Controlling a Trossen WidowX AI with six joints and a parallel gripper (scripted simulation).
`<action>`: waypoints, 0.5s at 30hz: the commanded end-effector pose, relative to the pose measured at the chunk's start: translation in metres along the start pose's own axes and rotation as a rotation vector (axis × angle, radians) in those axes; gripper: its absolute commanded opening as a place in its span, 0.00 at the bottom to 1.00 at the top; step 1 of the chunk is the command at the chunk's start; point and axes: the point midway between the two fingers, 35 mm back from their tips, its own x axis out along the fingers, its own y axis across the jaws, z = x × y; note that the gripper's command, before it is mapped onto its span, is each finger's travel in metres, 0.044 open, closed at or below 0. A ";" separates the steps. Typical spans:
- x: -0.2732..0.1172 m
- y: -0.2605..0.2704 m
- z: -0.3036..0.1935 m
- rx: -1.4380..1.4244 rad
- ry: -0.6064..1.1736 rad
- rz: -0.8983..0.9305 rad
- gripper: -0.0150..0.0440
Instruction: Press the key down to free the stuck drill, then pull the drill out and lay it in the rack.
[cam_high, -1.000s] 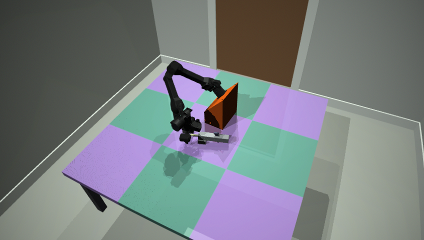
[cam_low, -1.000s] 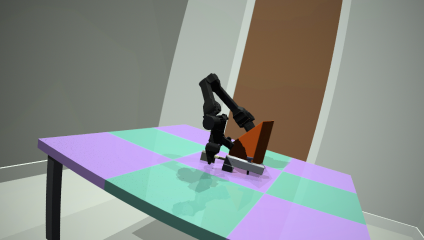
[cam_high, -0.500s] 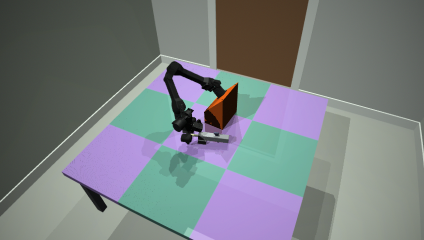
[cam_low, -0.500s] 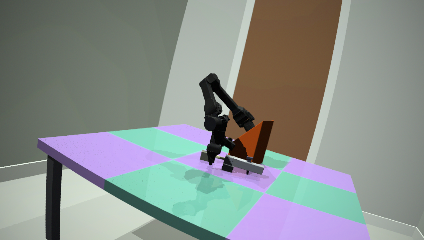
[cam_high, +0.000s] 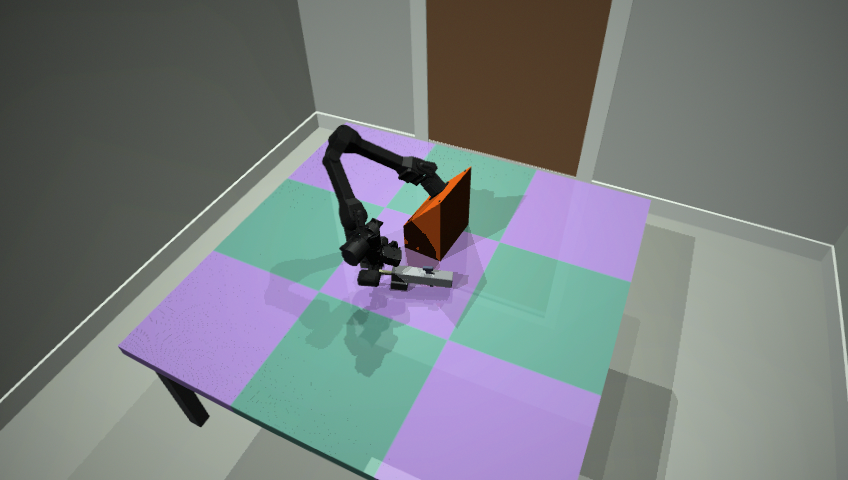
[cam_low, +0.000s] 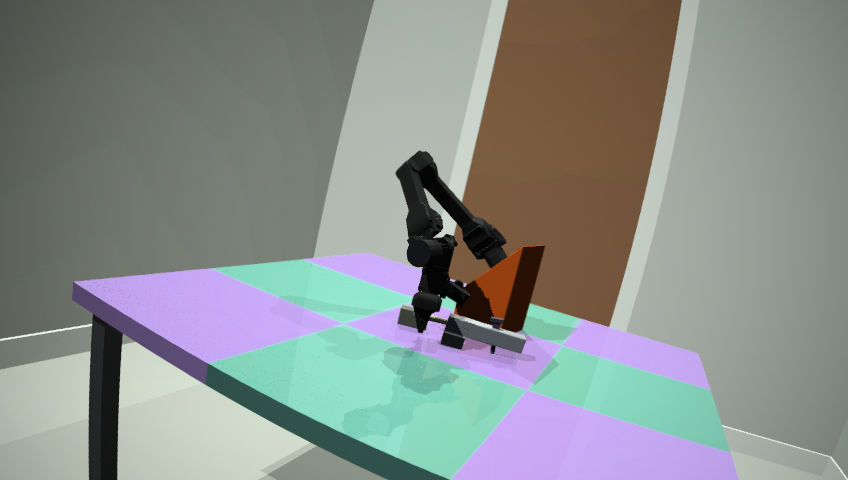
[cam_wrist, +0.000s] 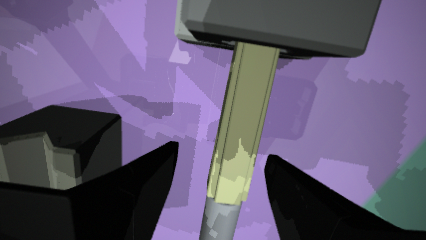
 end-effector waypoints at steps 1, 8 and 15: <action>0.000 0.000 0.000 0.000 0.000 0.000 0.47; 0.000 0.000 0.000 0.000 0.000 0.000 0.29; -0.002 0.001 0.000 0.001 0.001 0.002 0.25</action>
